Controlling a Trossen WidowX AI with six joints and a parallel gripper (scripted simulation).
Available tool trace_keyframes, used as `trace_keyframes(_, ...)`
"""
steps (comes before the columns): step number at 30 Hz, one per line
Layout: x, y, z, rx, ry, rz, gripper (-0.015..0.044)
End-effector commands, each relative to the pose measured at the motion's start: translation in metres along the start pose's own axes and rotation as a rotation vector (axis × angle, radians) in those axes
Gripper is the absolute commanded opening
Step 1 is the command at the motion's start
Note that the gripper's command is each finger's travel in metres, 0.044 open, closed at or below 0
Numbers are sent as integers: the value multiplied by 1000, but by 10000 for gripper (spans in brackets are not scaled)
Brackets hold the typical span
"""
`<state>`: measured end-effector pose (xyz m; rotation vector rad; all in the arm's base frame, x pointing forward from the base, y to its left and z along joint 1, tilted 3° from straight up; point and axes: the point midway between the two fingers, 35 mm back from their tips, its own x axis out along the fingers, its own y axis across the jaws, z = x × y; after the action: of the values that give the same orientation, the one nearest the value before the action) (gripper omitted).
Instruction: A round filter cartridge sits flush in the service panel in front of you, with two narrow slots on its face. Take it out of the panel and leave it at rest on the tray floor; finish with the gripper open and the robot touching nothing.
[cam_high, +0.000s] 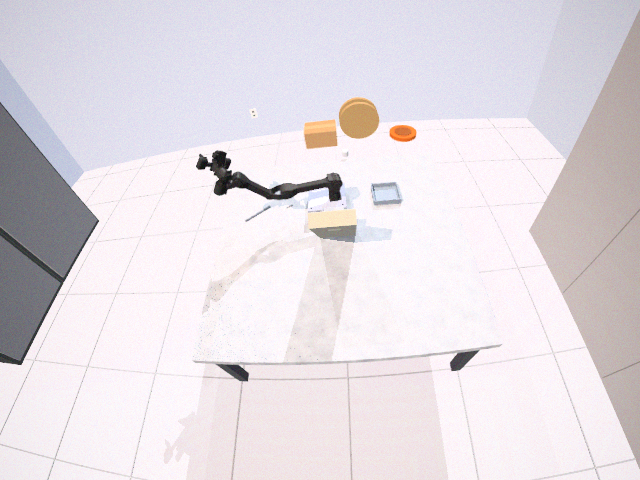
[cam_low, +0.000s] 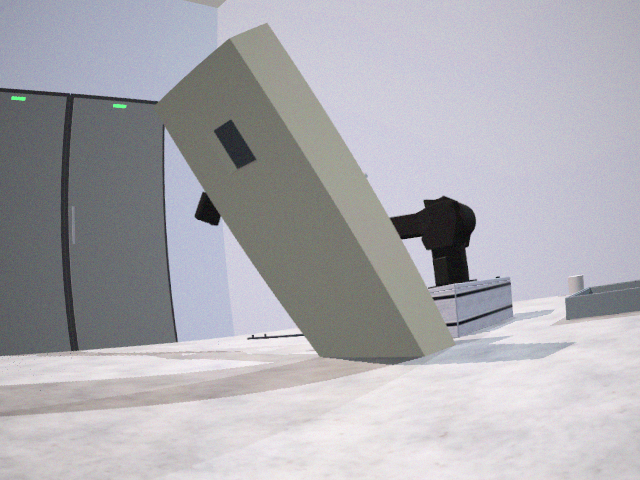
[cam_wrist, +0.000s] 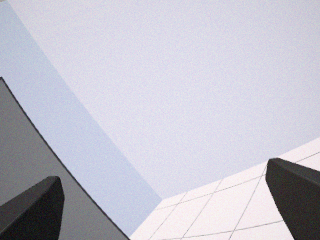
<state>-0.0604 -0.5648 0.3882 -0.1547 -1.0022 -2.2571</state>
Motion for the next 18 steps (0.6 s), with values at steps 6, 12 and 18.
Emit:
trace_keyframes(6, 27, -7, 63, 297, -112, 35, 243)
trace_keyframes(12, 51, -25, 158, 704, -281, 140, 95)
trace_keyframes(18, 56, -52, 262, 1103, -459, 331, 95)
